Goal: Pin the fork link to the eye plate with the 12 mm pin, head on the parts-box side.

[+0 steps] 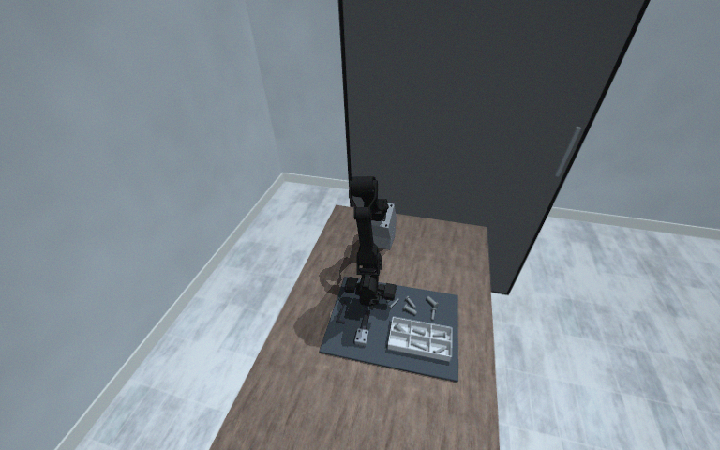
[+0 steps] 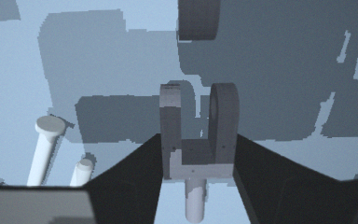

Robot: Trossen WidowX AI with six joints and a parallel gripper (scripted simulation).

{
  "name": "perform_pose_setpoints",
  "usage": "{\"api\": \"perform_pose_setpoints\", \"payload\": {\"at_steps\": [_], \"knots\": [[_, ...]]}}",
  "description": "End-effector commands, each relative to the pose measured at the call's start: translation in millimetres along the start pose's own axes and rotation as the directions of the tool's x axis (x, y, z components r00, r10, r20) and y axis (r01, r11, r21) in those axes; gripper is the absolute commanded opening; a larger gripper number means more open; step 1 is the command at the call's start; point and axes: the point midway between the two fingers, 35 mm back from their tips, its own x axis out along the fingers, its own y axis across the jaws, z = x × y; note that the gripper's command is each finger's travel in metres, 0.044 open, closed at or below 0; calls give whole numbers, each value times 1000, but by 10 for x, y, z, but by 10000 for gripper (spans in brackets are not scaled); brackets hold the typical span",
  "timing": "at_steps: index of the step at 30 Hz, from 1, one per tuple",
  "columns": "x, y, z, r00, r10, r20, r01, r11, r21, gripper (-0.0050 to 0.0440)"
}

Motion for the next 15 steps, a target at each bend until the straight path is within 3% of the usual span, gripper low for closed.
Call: {"api": "perform_pose_setpoints", "payload": {"at_steps": [1, 15], "knots": [[-6, 7, 11, 1000, 3, 2, -3, 1000, 3, 123], [-8, 12, 23, 1000, 3, 2, -3, 1000, 3, 123]]}}
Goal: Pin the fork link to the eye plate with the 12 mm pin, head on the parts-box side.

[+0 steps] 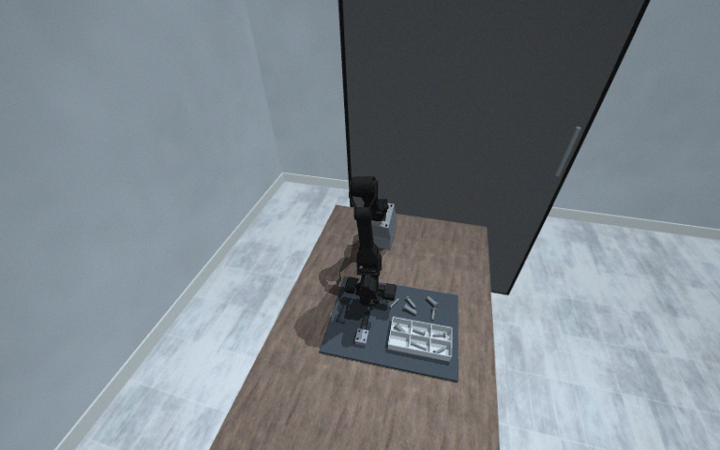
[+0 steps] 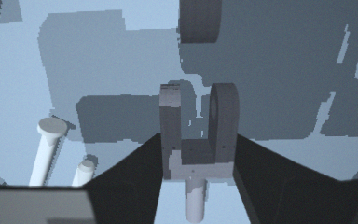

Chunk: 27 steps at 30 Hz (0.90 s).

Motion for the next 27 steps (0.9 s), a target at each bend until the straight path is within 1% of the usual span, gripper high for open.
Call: {"api": "perform_pose_setpoints", "payload": {"at_steps": [1, 27], "knots": [[-5, 6, 14, 1000, 2, 2, -2, 1000, 3, 123], [-9, 16, 39, 1000, 2, 2, -2, 1000, 3, 123]]}}
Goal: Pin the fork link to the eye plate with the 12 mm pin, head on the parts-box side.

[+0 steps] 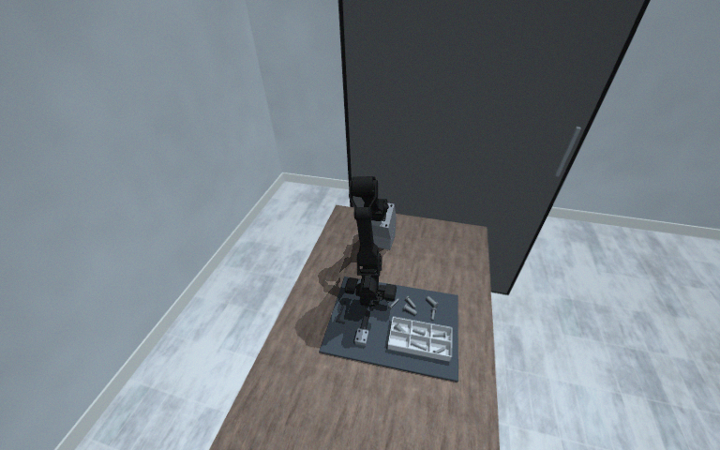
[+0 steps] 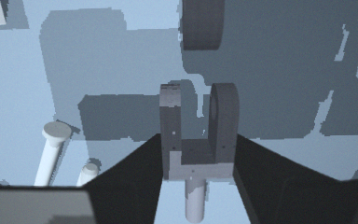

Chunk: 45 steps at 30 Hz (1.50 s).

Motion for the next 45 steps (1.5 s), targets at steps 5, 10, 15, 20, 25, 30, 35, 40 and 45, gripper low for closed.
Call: {"api": "perform_pose_setpoints", "payload": {"at_steps": [5, 10, 15, 20, 25, 30, 35, 40, 45], "knots": [[-1, 5, 11, 1000, 1, 0, -1, 1000, 3, 123], [12, 6, 48, 1000, 1, 0, -1, 1000, 3, 123], [38, 6, 111, 1000, 1, 0, -1, 1000, 3, 123], [39, 6, 121, 1000, 1, 0, -1, 1000, 3, 123], [39, 6, 144, 1000, 1, 0, -1, 1000, 3, 123], [39, 6, 163, 1000, 1, 0, -1, 1000, 3, 123], [29, 6, 163, 1000, 1, 0, -1, 1000, 3, 123], [23, 6, 143, 1000, 1, 0, -1, 1000, 3, 123], [7, 6, 85, 1000, 1, 0, -1, 1000, 3, 123]]}}
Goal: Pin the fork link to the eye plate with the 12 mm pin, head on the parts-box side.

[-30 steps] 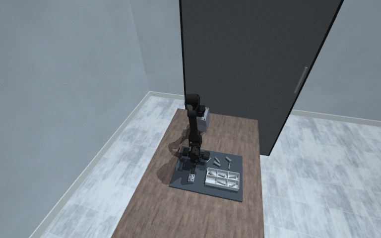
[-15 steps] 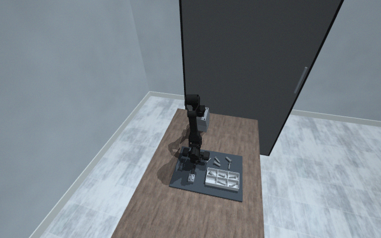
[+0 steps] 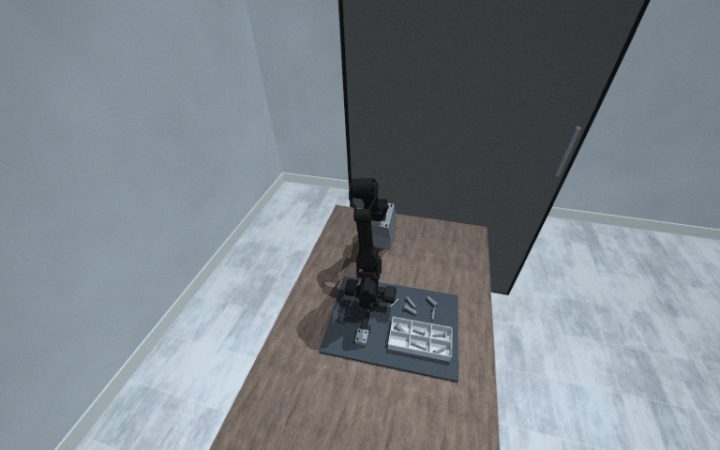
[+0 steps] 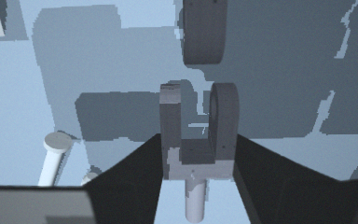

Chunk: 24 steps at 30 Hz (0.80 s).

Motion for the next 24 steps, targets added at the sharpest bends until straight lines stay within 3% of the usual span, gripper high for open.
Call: {"api": "perform_pose_setpoints", "payload": {"at_steps": [1, 24], "knots": [[-15, 2, 14, 1000, 3, 18, -3, 1000, 2, 123], [4, -3, 12, 1000, 3, 18, -3, 1000, 2, 123]]}}
